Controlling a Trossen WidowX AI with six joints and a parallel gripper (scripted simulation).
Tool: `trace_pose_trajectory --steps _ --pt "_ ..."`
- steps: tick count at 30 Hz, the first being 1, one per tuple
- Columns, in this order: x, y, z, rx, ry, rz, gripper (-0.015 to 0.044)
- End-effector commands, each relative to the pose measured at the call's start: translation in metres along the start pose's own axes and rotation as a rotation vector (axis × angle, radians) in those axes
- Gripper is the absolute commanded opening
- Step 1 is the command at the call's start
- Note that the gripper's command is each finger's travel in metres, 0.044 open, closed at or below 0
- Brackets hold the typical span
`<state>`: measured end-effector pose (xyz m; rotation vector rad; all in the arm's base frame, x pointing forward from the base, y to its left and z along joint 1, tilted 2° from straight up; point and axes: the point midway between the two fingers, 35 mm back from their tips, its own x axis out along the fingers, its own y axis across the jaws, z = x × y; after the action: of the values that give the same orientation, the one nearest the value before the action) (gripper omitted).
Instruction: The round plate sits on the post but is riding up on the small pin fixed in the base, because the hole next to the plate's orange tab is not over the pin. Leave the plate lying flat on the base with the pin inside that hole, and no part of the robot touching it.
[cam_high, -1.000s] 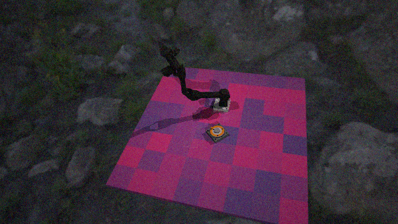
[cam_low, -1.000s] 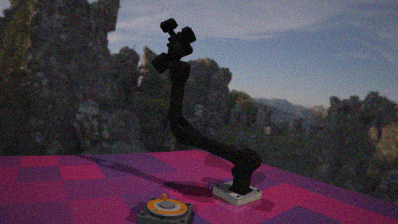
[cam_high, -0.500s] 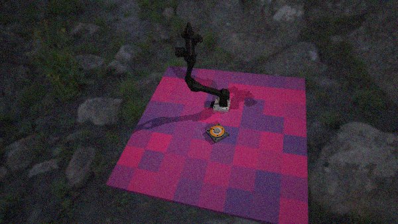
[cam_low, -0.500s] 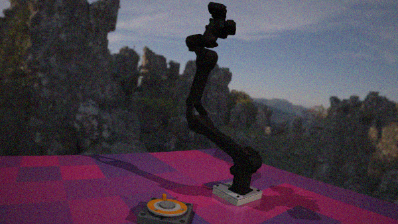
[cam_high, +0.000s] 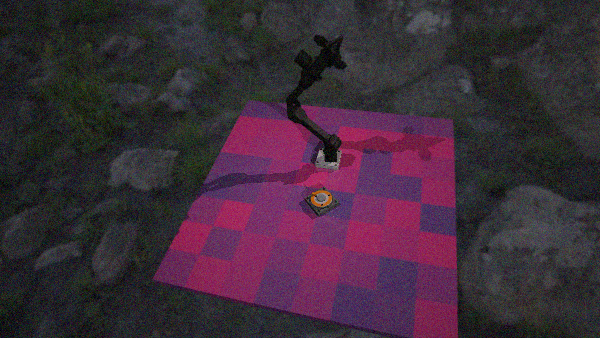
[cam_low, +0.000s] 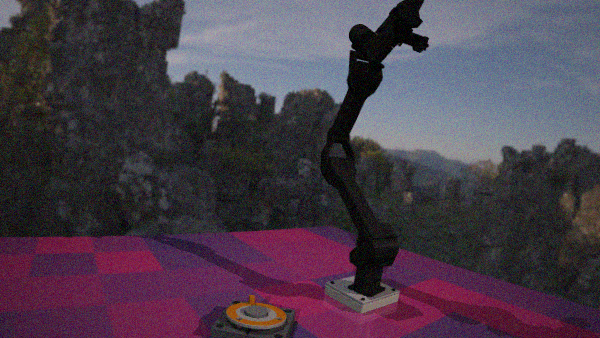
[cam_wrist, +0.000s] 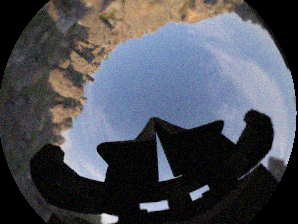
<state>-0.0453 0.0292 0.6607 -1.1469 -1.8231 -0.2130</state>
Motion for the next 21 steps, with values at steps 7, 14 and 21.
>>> trace_pose_trajectory --steps 7,14,21 --pt "0.010 0.174 0.031 0.298 0.088 0.567 0.0000" --pt "-0.036 0.284 0.028 0.521 0.307 0.919 0.0000" --pt "-0.113 0.359 0.014 0.726 0.661 1.170 0.0000"
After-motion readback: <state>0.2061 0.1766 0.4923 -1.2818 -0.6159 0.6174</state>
